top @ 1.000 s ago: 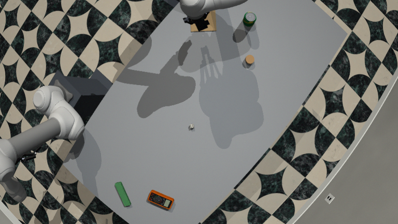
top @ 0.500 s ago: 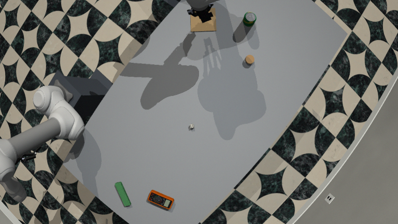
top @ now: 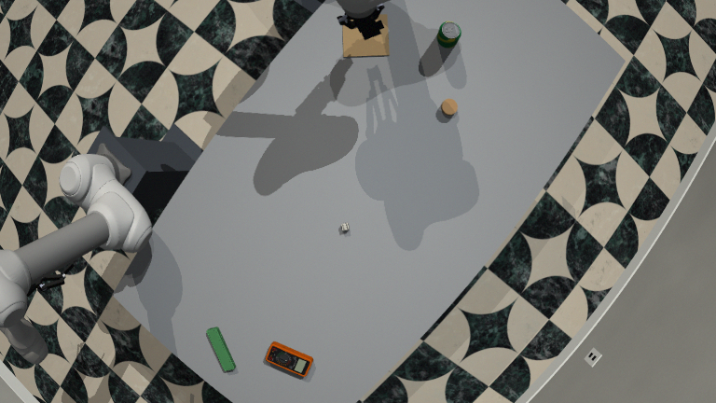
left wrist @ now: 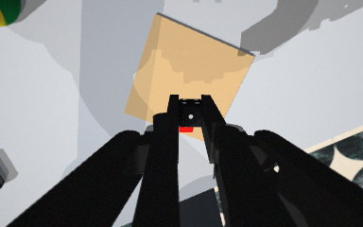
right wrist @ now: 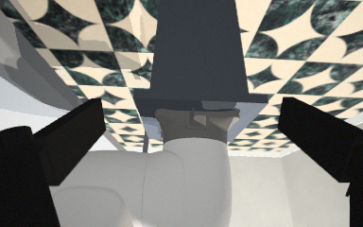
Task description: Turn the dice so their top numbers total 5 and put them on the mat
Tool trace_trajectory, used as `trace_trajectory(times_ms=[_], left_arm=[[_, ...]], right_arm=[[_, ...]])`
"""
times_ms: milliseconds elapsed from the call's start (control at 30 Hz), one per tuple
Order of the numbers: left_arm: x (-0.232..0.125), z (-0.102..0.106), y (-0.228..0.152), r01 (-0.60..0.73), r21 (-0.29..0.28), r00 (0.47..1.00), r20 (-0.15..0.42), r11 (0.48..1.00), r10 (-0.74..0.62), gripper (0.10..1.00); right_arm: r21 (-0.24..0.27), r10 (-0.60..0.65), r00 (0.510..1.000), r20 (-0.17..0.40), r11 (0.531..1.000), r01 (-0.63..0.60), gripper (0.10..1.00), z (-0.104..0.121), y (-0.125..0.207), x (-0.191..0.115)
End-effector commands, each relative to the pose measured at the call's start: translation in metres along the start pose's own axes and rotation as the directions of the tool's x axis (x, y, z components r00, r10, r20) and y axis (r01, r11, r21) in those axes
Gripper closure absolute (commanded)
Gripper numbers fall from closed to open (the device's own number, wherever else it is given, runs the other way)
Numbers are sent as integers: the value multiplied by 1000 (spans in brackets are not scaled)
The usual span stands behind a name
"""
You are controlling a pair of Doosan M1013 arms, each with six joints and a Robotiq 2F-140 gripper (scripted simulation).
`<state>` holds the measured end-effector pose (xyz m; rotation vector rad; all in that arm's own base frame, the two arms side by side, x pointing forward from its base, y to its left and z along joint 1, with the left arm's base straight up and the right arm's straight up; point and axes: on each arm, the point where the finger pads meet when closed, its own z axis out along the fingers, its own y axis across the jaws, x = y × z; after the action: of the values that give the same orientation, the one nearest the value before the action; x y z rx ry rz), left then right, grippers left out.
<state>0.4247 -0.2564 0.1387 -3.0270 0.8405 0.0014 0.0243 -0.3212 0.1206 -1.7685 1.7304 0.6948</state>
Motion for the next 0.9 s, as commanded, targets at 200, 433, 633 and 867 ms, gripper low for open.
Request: trace_trajectory(times_ms=[200,433,633,867], left_arm=[[0,0,0,0,0,1000,-1,1000,0,914],[0,10,0,0,0,1000,-1,1000,0,914],[1,36,0,0,0,1000,-1,1000,0,914],[1,60,0,0,0,1000,-1,1000,0,914]], right_arm=[[0,0,1000,-1,1000,0,98,0,0,0],[0,0,1000,-1,1000,0,98,0,0,0],[0,0,1000,-1,1000,0,98,0,0,0],[0,0,1000,-1,1000,0,98,0,0,0]])
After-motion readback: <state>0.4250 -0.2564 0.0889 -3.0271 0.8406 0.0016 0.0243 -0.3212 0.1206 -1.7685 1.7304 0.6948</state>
